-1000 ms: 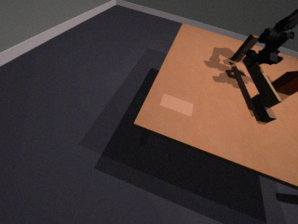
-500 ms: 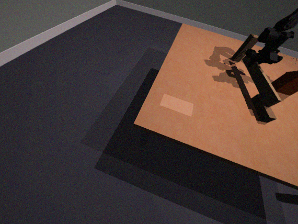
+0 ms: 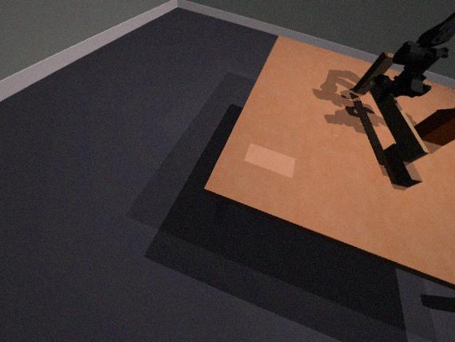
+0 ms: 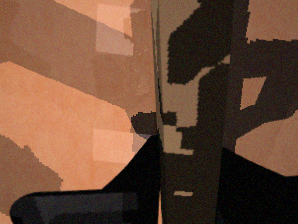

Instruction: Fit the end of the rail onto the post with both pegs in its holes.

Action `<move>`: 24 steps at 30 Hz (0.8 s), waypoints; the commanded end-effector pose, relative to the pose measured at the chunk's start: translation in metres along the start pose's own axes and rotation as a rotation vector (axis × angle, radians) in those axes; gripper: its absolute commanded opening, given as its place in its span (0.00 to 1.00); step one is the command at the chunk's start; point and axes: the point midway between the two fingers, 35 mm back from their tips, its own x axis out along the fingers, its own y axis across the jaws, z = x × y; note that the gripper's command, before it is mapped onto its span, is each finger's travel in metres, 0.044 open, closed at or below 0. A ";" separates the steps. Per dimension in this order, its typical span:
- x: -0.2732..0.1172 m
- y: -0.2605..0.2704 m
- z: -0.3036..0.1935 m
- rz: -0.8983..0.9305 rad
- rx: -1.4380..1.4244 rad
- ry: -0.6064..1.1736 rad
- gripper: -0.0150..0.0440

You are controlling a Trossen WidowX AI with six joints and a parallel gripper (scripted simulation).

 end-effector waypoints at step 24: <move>-0.001 -0.001 -0.008 -0.003 -0.003 0.000 0.25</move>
